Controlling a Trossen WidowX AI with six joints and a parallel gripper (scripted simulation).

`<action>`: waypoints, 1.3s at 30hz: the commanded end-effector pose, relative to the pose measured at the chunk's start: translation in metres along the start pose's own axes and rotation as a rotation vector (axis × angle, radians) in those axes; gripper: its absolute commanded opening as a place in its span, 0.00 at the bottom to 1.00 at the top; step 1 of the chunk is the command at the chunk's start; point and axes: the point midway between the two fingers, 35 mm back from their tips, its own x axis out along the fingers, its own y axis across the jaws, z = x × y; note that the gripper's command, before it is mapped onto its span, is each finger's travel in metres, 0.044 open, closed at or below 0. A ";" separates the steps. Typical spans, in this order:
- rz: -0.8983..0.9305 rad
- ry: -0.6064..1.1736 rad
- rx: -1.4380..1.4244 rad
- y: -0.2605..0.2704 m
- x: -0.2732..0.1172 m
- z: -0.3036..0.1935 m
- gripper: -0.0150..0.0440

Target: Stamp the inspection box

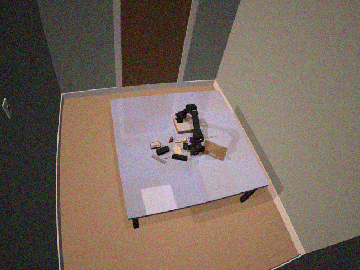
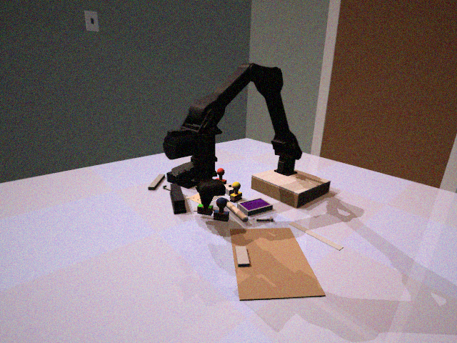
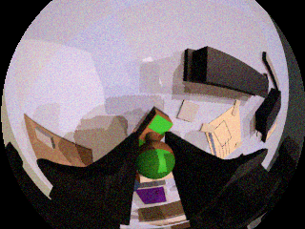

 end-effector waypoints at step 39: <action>-0.001 -0.002 0.000 0.000 -0.021 0.002 0.25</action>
